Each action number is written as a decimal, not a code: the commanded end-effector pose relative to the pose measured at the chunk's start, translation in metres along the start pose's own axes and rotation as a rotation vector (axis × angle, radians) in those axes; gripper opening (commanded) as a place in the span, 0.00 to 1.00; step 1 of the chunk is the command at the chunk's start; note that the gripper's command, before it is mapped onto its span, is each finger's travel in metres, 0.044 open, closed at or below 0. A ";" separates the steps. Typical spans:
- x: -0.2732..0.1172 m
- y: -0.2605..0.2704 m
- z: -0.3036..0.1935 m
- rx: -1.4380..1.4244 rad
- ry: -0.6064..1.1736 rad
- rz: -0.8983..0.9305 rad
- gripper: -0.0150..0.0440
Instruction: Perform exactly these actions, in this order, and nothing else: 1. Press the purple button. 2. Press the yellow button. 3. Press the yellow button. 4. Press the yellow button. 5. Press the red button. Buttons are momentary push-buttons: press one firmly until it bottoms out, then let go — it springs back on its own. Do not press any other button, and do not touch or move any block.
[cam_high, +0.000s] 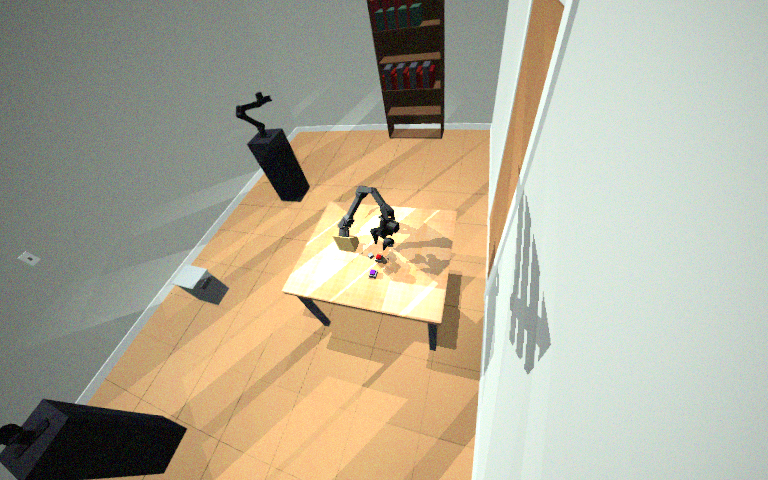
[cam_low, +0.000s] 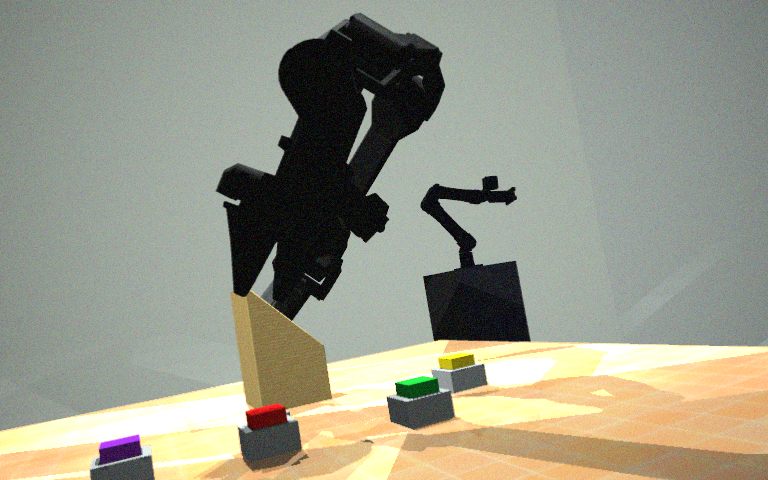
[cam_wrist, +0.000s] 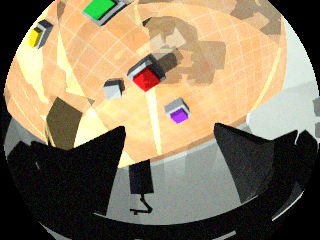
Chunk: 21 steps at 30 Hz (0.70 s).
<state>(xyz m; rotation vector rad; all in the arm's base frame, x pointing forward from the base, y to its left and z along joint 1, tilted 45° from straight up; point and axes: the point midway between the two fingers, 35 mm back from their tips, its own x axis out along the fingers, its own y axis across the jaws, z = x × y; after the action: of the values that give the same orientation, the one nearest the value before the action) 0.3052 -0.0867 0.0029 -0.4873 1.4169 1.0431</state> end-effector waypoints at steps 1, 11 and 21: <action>0.021 -0.022 -0.036 0.293 -0.124 0.095 0.93; 0.082 -0.051 -0.120 0.919 -0.413 0.328 0.93; 0.124 -0.047 -0.096 0.918 -0.414 0.329 0.75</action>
<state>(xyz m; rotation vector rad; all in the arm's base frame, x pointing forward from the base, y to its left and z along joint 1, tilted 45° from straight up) 0.2715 -0.1805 -0.1203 0.5877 1.4265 0.5640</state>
